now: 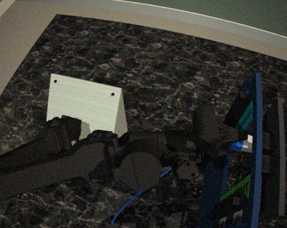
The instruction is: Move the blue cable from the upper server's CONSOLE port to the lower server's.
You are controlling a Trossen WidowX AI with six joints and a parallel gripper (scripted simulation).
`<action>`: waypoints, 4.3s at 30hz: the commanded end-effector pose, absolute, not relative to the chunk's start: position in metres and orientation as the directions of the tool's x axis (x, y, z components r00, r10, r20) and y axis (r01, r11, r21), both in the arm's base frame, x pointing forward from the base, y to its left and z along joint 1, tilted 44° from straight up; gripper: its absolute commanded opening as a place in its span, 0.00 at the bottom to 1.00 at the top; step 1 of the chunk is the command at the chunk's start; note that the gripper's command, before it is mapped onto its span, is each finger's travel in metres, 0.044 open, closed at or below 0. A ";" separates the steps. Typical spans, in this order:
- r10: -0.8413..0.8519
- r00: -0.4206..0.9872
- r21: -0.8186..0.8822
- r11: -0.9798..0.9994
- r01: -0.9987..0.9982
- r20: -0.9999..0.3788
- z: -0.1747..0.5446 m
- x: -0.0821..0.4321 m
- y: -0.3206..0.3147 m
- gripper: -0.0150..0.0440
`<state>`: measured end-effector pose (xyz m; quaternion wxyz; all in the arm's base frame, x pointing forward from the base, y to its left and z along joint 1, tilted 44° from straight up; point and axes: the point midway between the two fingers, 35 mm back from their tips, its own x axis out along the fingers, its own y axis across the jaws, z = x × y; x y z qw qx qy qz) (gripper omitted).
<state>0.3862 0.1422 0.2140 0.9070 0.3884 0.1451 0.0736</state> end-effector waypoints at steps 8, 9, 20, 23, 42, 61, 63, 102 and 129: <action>0.251 0.947 0.724 0.689 -0.030 -0.200 0.214 0.403 0.144 0.66; 0.251 0.947 0.724 0.689 -0.030 -0.200 0.214 0.404 0.144 0.66; 0.246 0.947 0.726 0.687 -0.021 -0.206 0.212 0.402 0.142 0.49; 0.246 0.947 0.726 0.687 -0.021 -0.206 0.212 0.402 0.142 0.46; 0.246 0.947 0.726 0.687 -0.021 -0.206 0.212 0.402 0.142 0.25; 0.251 0.947 0.724 0.689 -0.029 -0.201 0.212 0.394 0.143 0.25; 0.251 0.947 0.724 0.689 -0.029 -0.201 0.212 0.393 0.143 0.25; 0.251 0.946 0.724 0.690 -0.028 -0.202 0.212 0.368 0.142 0.25; 0.251 0.946 0.724 0.689 -0.028 -0.204 0.209 0.351 0.145 0.25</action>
